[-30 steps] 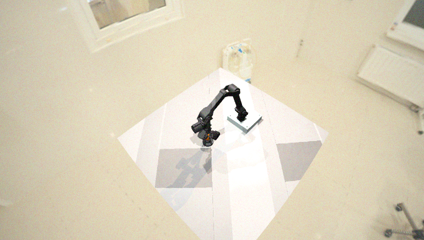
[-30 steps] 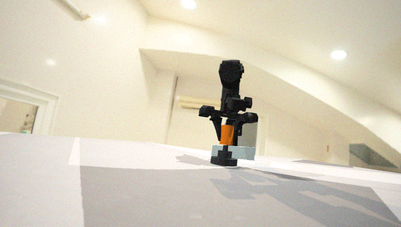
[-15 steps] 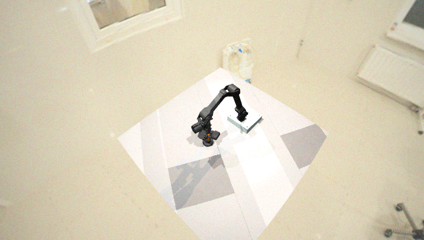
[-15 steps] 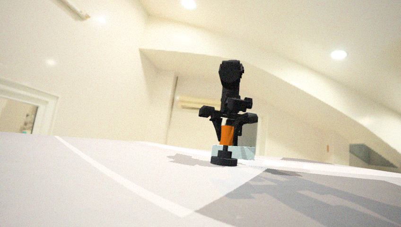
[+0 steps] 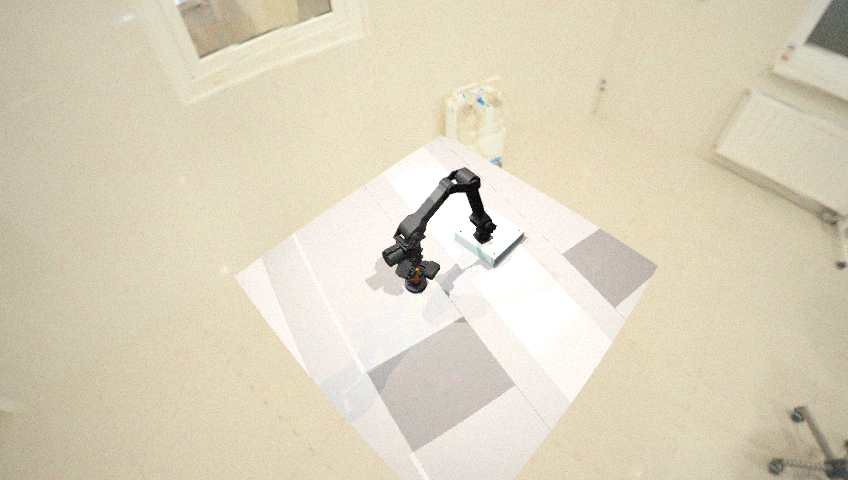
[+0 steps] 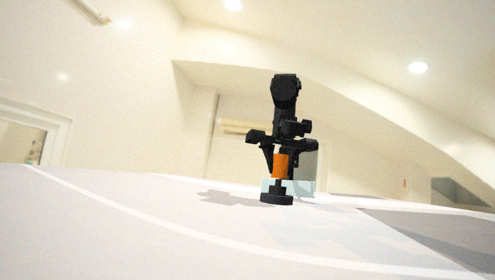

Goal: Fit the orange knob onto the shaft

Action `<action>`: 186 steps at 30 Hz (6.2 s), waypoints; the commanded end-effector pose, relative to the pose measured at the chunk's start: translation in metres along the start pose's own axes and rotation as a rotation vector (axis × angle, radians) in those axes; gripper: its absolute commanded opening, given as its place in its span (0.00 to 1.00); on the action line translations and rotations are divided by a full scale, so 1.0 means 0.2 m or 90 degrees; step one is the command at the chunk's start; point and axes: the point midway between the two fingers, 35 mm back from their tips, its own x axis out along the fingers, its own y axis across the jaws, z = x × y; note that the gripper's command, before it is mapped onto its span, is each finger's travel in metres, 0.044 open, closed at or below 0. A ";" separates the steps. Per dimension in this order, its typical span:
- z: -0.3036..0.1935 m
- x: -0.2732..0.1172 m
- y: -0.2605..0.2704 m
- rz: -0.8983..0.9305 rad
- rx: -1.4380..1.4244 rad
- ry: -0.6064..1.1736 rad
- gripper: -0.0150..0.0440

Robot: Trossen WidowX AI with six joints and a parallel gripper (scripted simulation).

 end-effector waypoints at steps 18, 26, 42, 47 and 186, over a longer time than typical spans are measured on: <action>0.00 0.01 0.00 -0.002 -0.132 0.000 0.25; 0.00 0.01 0.00 -0.001 -0.132 0.000 0.25; -0.01 0.01 0.00 -0.001 -0.132 0.000 0.25; -0.01 -0.01 0.00 -0.001 -0.132 0.000 0.25; 0.00 0.00 0.00 -0.001 -0.639 0.001 0.25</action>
